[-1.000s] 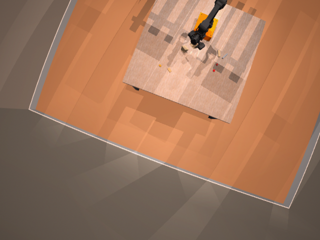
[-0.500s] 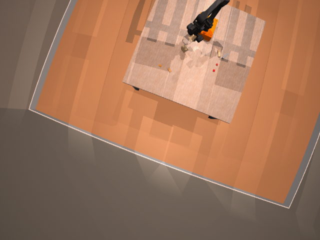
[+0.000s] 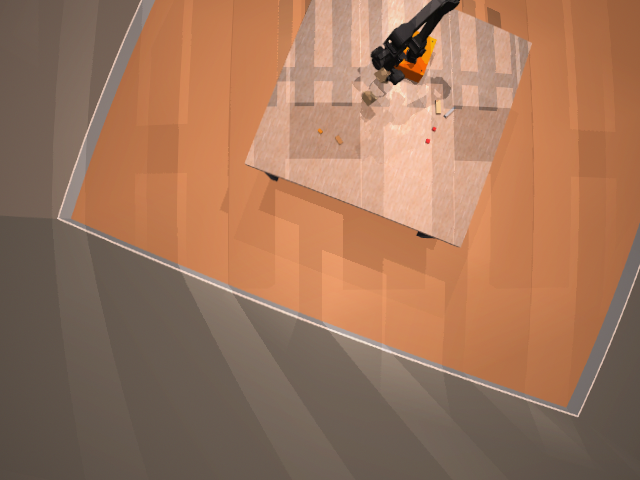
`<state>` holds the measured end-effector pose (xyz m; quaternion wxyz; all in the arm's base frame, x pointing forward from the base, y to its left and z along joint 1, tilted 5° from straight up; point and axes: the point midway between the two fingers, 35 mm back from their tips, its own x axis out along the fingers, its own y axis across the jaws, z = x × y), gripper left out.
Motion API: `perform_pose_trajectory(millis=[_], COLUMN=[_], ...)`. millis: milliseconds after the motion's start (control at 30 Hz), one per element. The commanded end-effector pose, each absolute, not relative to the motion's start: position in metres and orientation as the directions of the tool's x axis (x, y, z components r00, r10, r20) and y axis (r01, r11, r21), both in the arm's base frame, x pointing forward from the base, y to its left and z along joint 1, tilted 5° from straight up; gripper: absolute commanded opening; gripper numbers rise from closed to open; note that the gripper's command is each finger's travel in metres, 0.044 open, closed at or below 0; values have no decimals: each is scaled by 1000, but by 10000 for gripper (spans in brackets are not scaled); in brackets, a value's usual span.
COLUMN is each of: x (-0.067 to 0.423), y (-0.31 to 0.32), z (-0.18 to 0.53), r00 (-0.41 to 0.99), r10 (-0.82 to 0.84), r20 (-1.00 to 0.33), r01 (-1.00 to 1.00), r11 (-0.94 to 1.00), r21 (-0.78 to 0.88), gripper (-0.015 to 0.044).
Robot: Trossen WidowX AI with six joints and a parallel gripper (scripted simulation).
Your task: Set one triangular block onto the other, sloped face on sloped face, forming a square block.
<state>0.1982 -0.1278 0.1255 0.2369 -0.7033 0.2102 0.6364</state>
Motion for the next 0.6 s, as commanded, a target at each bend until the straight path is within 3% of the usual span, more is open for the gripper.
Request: perform_pose_trajectory(millis=[0,567], x=[204,224], y=[-130,-140], z=[106,57], r00=[91,93], r10=[18,18], r20=[-996,-996], r01=[-596,-596], r11=[-800,-800], r21=[-69,-70], gripper=[0,0])
